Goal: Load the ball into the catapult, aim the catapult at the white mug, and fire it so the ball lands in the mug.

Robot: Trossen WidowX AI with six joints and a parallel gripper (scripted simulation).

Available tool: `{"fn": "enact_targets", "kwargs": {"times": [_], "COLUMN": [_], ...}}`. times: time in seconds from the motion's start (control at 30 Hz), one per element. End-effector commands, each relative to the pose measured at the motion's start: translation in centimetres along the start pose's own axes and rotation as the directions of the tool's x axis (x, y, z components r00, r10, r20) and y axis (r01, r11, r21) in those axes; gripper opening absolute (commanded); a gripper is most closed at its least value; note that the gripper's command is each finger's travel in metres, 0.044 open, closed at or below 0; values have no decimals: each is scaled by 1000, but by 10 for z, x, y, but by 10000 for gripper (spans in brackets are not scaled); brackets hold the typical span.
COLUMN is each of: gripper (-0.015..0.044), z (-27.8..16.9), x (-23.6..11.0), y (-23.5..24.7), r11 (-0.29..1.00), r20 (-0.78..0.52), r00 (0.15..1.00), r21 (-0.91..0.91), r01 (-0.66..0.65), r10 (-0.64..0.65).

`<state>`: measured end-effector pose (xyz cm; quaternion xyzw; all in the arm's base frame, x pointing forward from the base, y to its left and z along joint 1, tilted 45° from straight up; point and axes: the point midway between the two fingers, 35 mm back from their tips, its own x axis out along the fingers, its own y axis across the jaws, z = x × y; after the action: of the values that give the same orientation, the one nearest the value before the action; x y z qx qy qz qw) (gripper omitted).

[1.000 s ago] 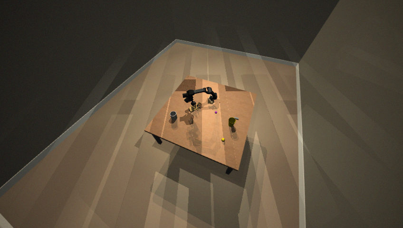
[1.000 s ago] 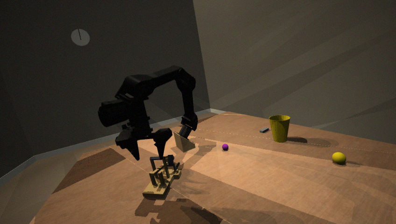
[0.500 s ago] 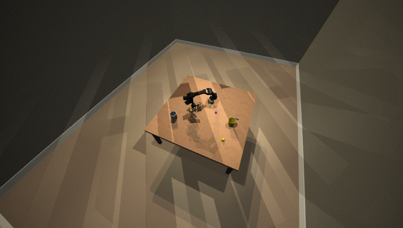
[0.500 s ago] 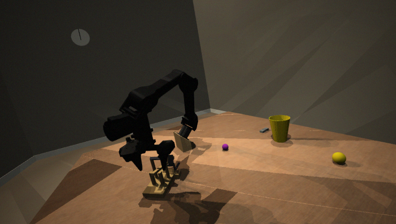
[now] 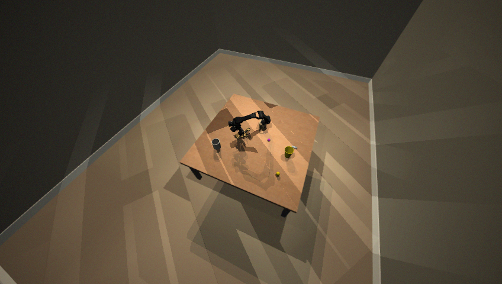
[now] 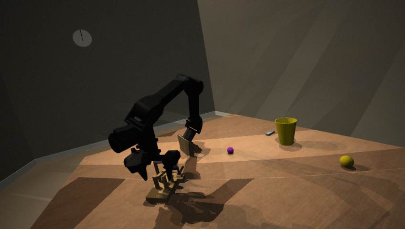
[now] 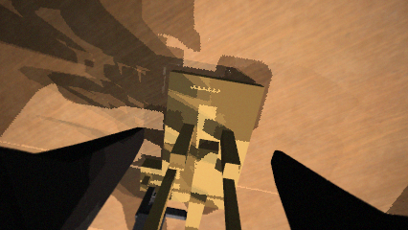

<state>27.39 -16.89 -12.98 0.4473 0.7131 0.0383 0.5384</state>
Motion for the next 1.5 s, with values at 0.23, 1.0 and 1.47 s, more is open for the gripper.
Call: {"fn": "enact_targets", "kwargs": {"times": [0.23,1.0,1.47], "gripper": [440,112,0], "z": [-3,-2,-1], "x": [22,25,-23], "y": [0,1,0], "r11": [1000,1000,1000], "r20": [-7,-4,-5], "r00": [1000,1000,1000], "r21": [7,0,4], "r01": [-6,-2,-3], "r10": [6,2,3]}}
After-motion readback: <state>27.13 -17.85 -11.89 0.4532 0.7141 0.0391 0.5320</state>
